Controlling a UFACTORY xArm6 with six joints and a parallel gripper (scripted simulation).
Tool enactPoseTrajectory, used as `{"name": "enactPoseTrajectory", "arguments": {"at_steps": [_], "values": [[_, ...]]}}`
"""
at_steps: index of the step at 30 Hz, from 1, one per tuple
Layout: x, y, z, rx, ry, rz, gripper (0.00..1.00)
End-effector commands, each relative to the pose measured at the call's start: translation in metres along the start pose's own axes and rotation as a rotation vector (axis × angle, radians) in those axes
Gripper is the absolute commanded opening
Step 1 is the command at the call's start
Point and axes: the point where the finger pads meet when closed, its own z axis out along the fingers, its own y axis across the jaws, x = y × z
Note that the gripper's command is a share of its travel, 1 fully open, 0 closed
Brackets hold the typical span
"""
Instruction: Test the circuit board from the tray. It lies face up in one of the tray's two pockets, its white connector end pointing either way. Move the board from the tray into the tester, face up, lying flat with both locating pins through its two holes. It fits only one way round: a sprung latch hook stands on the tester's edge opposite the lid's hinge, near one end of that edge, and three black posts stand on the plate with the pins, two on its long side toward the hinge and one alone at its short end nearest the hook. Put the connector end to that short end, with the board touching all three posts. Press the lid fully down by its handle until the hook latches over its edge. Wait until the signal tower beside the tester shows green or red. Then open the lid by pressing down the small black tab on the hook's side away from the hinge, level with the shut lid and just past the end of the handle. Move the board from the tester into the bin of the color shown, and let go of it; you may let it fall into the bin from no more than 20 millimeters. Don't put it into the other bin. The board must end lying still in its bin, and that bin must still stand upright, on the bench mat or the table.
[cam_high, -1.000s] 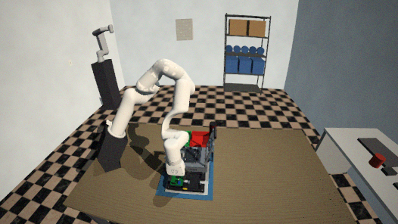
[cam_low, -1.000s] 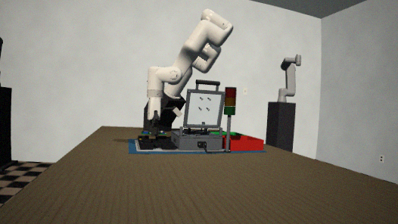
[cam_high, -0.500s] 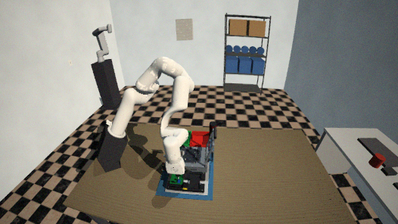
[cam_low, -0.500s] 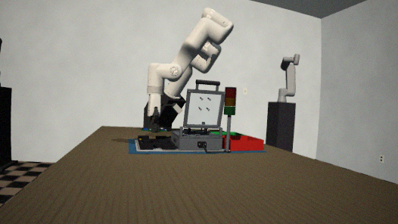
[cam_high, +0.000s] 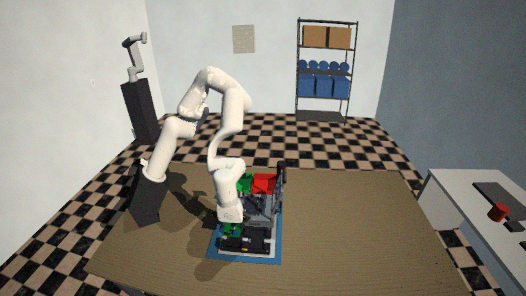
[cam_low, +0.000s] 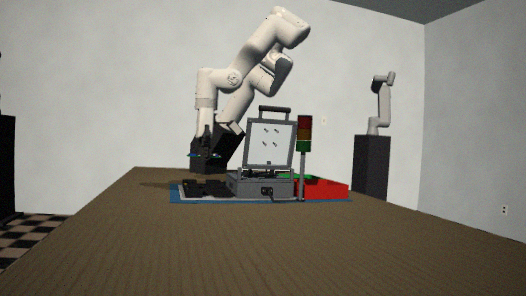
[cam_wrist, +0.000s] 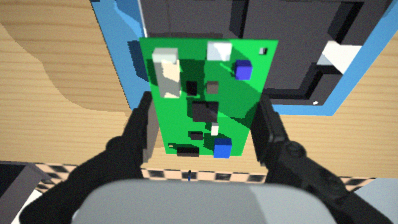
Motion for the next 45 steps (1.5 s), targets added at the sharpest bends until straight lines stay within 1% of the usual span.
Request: {"name": "enactPoseTrajectory", "arguments": {"at_steps": [1, 19, 24, 28, 32, 34, 45], "values": [[0.000, 0.001, -0.004, 0.000, 0.000, 0.000, 0.79], [0.000, 0.001, -0.005, 0.000, 0.000, -0.001, 0.79], [0.006, 0.003, -0.005, 0.000, 0.000, -0.001, 0.79], [0.018, 0.007, -0.006, 0.000, 0.000, -0.001, 0.79], [0.035, 0.013, -0.007, 0.000, 0.000, -0.001, 0.79], [0.035, 0.013, -0.007, 0.000, 0.000, -0.001, 0.79], [0.097, 0.034, -0.012, 0.000, 0.000, -0.001, 0.79]]}}
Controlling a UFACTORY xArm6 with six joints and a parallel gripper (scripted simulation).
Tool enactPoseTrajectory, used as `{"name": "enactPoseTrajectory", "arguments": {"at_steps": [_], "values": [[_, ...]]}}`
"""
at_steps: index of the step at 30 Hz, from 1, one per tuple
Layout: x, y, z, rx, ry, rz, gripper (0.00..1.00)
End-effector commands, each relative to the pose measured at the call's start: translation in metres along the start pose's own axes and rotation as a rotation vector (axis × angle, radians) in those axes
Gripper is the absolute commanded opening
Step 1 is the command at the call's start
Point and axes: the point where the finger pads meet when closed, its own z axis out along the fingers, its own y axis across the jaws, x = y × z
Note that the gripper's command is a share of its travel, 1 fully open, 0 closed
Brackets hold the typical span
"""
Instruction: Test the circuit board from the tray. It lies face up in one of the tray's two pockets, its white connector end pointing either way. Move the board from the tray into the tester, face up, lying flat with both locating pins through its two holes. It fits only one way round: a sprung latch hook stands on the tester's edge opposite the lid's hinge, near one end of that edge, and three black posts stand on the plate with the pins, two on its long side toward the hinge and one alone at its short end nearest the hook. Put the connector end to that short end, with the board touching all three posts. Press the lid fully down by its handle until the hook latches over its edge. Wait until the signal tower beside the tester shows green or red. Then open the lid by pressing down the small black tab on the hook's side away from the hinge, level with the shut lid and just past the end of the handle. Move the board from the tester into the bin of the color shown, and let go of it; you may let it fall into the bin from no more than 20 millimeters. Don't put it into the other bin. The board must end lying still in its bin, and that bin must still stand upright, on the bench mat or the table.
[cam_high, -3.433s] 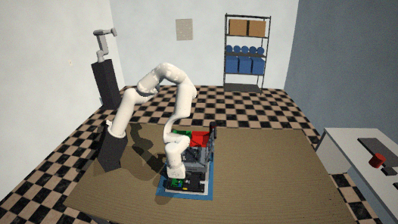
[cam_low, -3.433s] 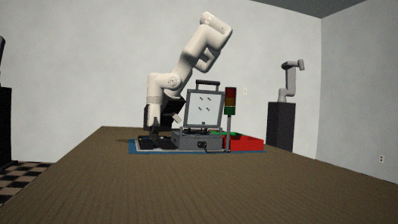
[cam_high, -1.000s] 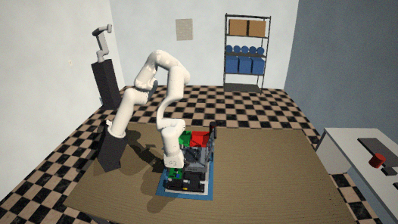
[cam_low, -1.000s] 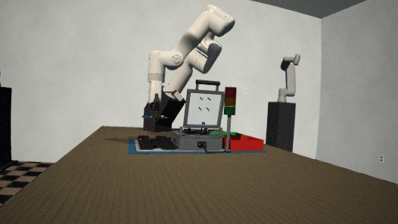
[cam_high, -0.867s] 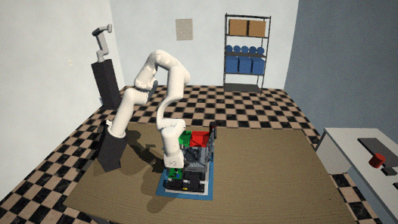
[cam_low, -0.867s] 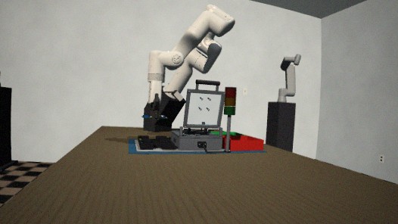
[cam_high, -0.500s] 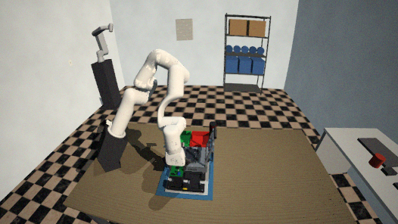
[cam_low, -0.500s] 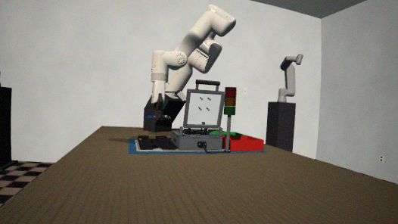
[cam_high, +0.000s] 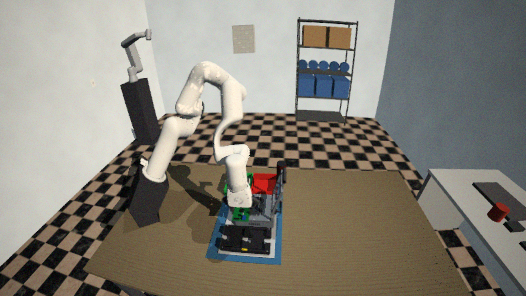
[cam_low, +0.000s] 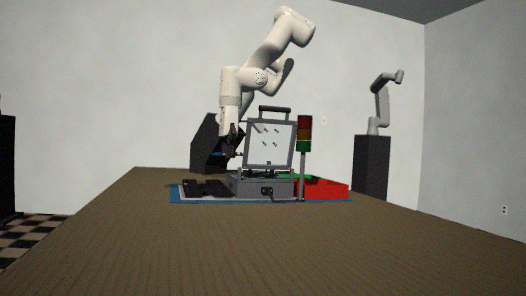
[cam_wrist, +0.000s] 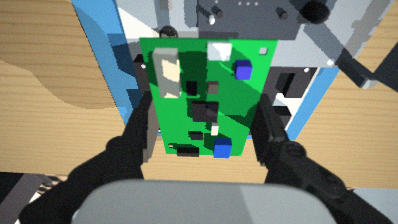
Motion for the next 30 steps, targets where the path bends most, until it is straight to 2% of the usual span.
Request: {"name": "enactPoseTrajectory", "arguments": {"at_steps": [1, 4, 6, 17, 30], "values": [[0.026, 0.010, -0.003, 0.002, -0.005, 0.001, 0.79], [0.041, 0.015, -0.004, 0.002, -0.005, 0.001, 0.79], [0.041, 0.015, -0.004, 0.002, -0.005, 0.001, 0.79], [0.082, 0.029, -0.007, 0.002, -0.005, 0.001, 0.79], [0.092, 0.033, -0.008, 0.002, -0.005, 0.001, 0.79]]}}
